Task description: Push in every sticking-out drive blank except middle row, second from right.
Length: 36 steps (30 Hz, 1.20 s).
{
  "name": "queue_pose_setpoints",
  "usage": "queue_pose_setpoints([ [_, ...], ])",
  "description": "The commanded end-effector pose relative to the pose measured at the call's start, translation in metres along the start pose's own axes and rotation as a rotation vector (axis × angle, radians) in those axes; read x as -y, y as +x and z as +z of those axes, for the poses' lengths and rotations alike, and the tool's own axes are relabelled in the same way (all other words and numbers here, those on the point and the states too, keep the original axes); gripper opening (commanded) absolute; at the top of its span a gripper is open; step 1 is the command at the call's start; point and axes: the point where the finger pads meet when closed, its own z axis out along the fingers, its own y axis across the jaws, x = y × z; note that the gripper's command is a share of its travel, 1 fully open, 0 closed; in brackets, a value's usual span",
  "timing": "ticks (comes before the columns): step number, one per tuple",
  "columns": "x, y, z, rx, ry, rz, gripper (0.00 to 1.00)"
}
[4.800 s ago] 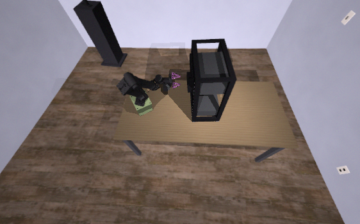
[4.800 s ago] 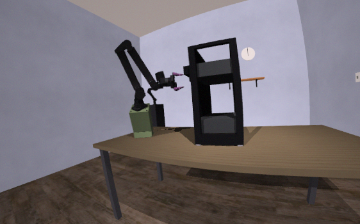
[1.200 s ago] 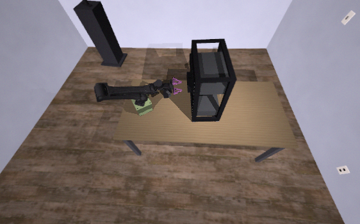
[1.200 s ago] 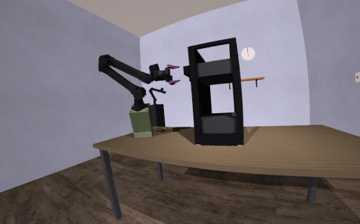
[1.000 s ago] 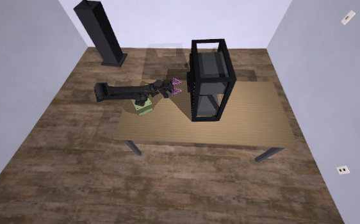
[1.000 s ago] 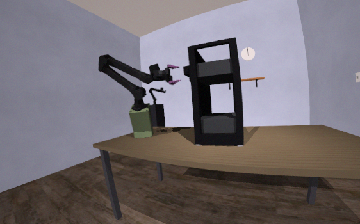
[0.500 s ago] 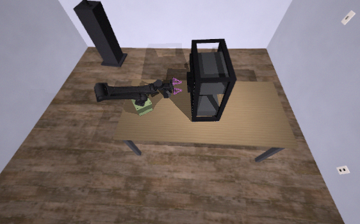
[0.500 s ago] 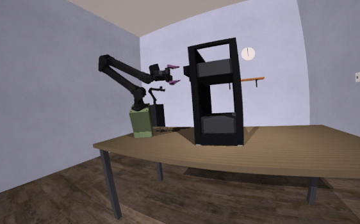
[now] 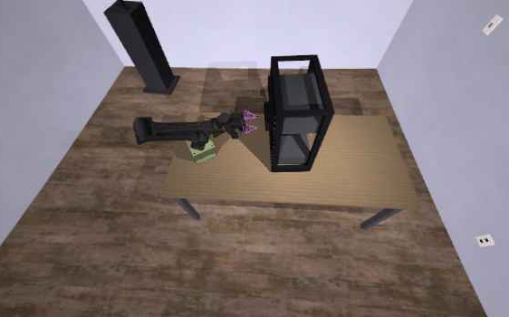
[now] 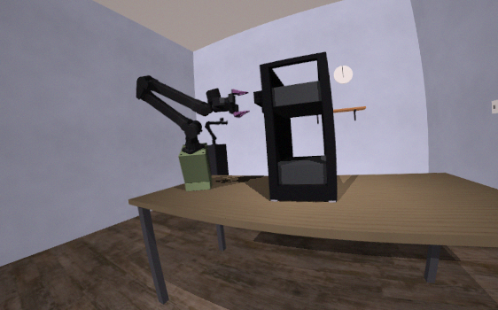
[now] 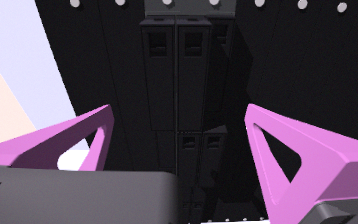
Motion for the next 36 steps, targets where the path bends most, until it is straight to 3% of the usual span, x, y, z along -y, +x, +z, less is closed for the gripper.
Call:
queue_pose_setpoints([
  [1,-0.0324,-0.012,0.0171,0.029,-0.058,0.034,1.0],
  [19,-0.0324,-0.012,0.0171,0.029,-0.058,0.034,1.0],
  [20,-0.0324,-0.012,0.0171,0.029,-0.058,0.034,0.0],
  [36,-0.0324,-0.012,0.0171,0.029,-0.058,0.034,0.0],
])
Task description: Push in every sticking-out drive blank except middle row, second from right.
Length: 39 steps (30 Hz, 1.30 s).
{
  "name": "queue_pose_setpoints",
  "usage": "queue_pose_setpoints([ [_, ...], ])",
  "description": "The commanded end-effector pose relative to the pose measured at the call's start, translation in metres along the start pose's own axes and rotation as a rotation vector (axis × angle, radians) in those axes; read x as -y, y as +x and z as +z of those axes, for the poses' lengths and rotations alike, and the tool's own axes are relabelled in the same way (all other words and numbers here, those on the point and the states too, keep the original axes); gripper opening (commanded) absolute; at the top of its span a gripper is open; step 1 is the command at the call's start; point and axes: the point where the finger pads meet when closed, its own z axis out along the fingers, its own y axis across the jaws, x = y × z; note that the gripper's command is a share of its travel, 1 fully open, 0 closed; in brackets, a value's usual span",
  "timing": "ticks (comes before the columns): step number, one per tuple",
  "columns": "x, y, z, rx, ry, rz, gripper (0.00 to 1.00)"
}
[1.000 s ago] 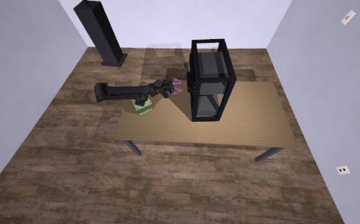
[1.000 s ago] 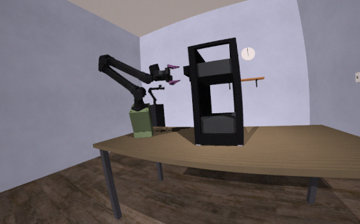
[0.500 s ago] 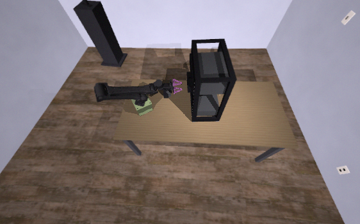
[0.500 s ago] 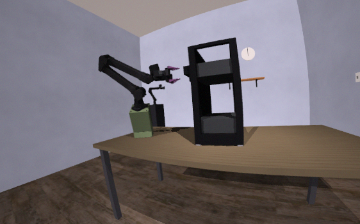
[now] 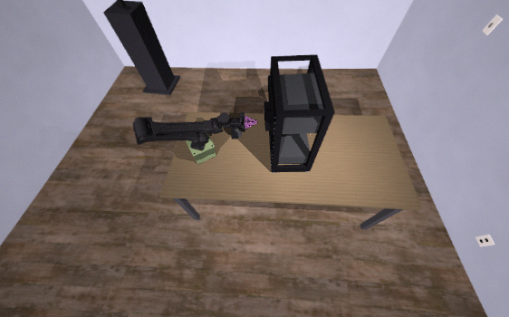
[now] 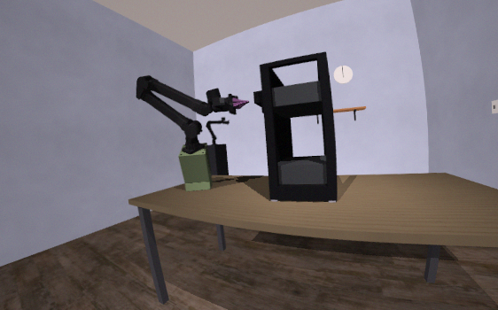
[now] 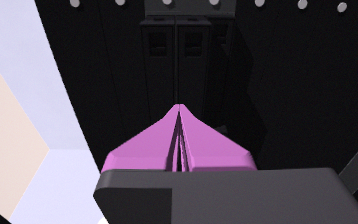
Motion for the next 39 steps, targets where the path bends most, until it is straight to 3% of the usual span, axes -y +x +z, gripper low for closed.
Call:
queue_pose_setpoints([
  [1,-0.032,-0.012,0.017,0.029,-0.058,0.034,0.0],
  [26,-0.034,-0.002,0.015,0.022,-0.067,0.034,0.0],
  [29,-0.002,0.017,0.0,-0.001,-0.019,0.003,0.0],
  [39,0.014,0.063,-0.011,-0.002,-0.018,0.003,0.0],
])
